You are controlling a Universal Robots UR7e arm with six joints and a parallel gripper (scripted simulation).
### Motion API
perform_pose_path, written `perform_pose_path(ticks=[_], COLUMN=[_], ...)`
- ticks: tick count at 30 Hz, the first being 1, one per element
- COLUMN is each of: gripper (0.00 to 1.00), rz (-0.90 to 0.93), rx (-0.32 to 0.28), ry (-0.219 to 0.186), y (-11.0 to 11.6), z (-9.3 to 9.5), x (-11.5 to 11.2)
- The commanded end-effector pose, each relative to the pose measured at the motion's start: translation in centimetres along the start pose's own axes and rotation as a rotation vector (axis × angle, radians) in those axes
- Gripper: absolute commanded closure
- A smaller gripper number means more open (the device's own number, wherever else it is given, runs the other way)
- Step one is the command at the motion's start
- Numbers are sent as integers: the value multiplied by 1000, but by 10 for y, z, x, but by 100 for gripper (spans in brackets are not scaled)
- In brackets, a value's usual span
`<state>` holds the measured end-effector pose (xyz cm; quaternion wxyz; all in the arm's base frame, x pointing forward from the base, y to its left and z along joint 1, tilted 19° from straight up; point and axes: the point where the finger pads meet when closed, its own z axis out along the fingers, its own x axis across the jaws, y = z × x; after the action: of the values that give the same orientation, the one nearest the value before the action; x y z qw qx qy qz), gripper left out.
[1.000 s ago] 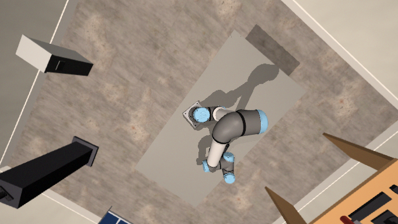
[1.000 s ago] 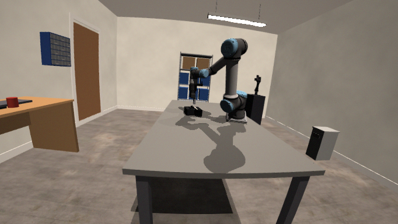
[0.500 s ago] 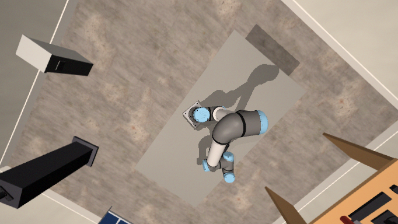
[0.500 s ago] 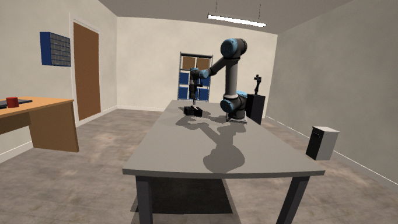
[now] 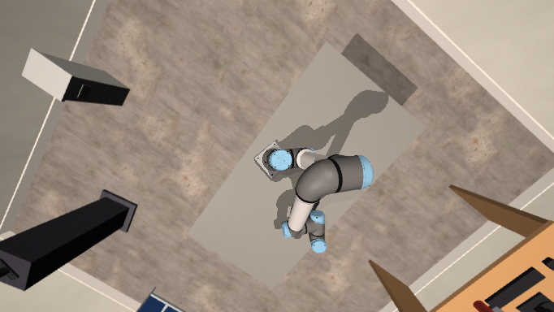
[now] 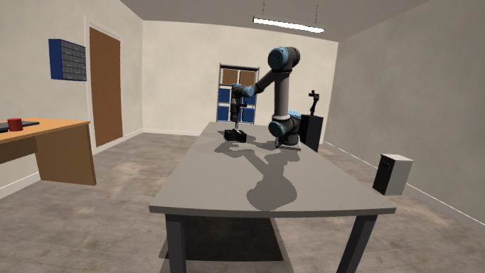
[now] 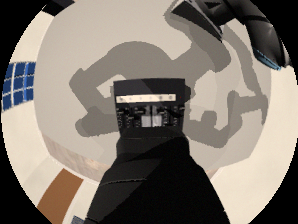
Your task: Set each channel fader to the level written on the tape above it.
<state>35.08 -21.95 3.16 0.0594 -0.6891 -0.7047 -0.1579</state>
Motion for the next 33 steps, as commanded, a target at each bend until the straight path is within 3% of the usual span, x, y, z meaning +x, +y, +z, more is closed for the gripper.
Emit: perform_pose_path(ticks=[1,33], gripper=[100,100], rz=[0,0], rx=[-1,-1], ry=[-1,-1], y=[0,0], z=[2,7], x=[0,0])
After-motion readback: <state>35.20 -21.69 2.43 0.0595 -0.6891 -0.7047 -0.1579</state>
